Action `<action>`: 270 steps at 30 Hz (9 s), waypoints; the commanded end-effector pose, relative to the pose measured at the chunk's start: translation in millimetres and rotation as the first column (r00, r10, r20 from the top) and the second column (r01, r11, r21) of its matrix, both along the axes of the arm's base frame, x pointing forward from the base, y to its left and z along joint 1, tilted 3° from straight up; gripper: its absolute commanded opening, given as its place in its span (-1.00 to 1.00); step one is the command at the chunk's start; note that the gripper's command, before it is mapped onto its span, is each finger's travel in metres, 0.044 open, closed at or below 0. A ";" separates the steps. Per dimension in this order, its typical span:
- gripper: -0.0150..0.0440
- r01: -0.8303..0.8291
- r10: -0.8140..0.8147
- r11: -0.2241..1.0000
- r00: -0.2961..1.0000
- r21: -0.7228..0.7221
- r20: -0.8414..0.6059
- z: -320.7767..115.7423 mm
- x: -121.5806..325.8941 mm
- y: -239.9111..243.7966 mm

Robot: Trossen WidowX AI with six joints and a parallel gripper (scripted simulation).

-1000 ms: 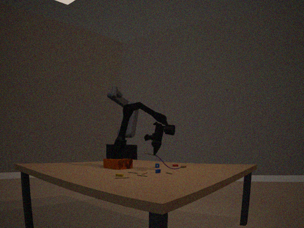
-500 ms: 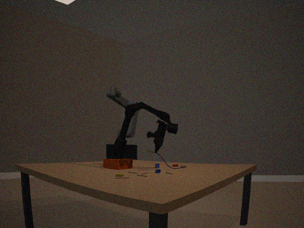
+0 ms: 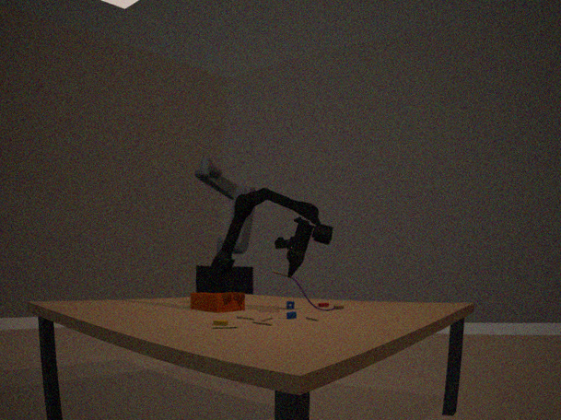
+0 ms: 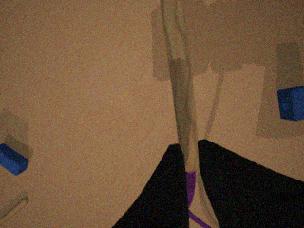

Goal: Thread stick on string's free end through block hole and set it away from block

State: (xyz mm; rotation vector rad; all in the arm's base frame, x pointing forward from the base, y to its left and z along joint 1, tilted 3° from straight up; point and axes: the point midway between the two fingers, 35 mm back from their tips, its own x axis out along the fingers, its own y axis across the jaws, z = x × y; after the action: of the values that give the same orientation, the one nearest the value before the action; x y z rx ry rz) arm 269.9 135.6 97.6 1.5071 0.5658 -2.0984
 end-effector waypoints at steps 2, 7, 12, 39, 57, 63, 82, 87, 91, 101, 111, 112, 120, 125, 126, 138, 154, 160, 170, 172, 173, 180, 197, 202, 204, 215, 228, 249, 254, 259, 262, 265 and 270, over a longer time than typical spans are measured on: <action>-0.49 -0.005 0.005 1.000 1.000 -0.009 -0.003 3.4 1.7 2.2; -0.49 -0.144 0.145 0.989 0.989 0.036 -0.025 3.4 2.0 2.1; -0.49 -0.300 0.304 0.950 0.952 0.091 -0.041 3.4 2.2 2.0; -0.49 -0.869 0.929 0.329 0.369 0.369 0.040 3.5 3.8 1.3; -0.49 -0.851 0.958 -0.269 -0.189 0.451 0.215 3.5 4.9 0.8; -0.49 -0.786 0.897 -0.439 -0.357 0.436 0.261 1.7 6.9 1.9; -0.49 -0.705 0.798 -0.602 -0.525 0.375 0.295 -5.3 17.7 10.6; -0.49 -0.603 0.705 -0.708 -0.626 0.367 0.332 -5.0 17.5 10.0; -0.49 -0.496 0.606 -0.792 -0.706 0.355 0.366 -4.7 17.3 9.5; -0.49 -0.192 0.315 -0.934 -0.840 0.301 0.441 -4.0 16.8 8.2; -0.49 0.135 -0.009 -0.966 -0.870 0.221 0.493 -3.3 16.4 6.7; -0.49 0.168 -0.042 -0.963 -0.867 0.212 0.497 -3.2 16.4 6.6; -0.49 0.420 -0.299 -0.897 -0.803 0.135 0.515 -2.6 16.0 5.6; -0.49 0.564 -0.448 -0.821 -0.731 0.085 0.515 -2.2 15.7 4.9; -0.49 0.591 -0.477 -0.803 -0.713 0.075 0.514 -2.1 15.6 4.8; -0.49 0.855 -0.764 -0.517 -0.441 -0.037 0.471 -1.2 15.0 3.3; -0.49 0.990 -0.938 -0.009 0.040 -0.139 0.344 0.1 14.1 1.4; -0.49 0.969 -0.931 0.192 0.230 -0.154 0.283 0.6 13.8 0.6; -0.49 0.850 -0.832 0.506 0.526 -0.148 0.174 1.4 13.3 -0.6; -0.49 0.814 -0.800 0.563 0.580 -0.142 0.153 1.6 13.2 -0.8; -0.49 0.795 -0.783 0.591 0.606 -0.139 0.142 1.7 13.1 -0.9; -0.49 0.638 -0.635 0.763 0.770 -0.102 0.071 2.3 12.7 -1.7; -0.49 0.402 -0.402 0.915 0.915 -0.025 -0.009 3.0 12.9 -3.2; -0.49 0.582 -0.583 0.812 0.813 -0.031 -0.008 2.7 18.2 -5.7; -0.49 0.650 -0.650 0.759 0.760 -0.035 -0.010 2.7 20.4 -6.8; -0.49 0.761 -0.762 0.647 0.648 -0.041 -0.008 2.5 24.3 -8.6; -0.49 0.914 -0.915 0.402 0.403 -0.053 -0.007 2.4 31.4 -11.9; -0.49 0.997 -0.999 0.052 0.052 -0.061 0.005 1.7 40.7 -15.2; -0.49 0.997 -0.998 0.052 0.053 -0.054 0.022 -3.4 40.5 -12.6; -0.49 0.998 -0.998 0.051 0.053 -0.044 0.042 -9.2 40.1 -9.6; -0.49 0.998 -0.997 0.050 0.053 -0.039 0.054 -12.7 39.7 -7.6; -0.49 0.998 -0.997 0.050 0.052 -0.034 0.065 -16.2 39.3 -5.7; -0.49 0.999 -0.995 0.049 0.050 -0.023 0.084 -22.0 38.6 -2.6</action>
State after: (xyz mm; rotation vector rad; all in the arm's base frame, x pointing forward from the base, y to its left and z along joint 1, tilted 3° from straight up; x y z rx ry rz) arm 310.2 131.9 80.8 2.2115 -1.0442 -2.9258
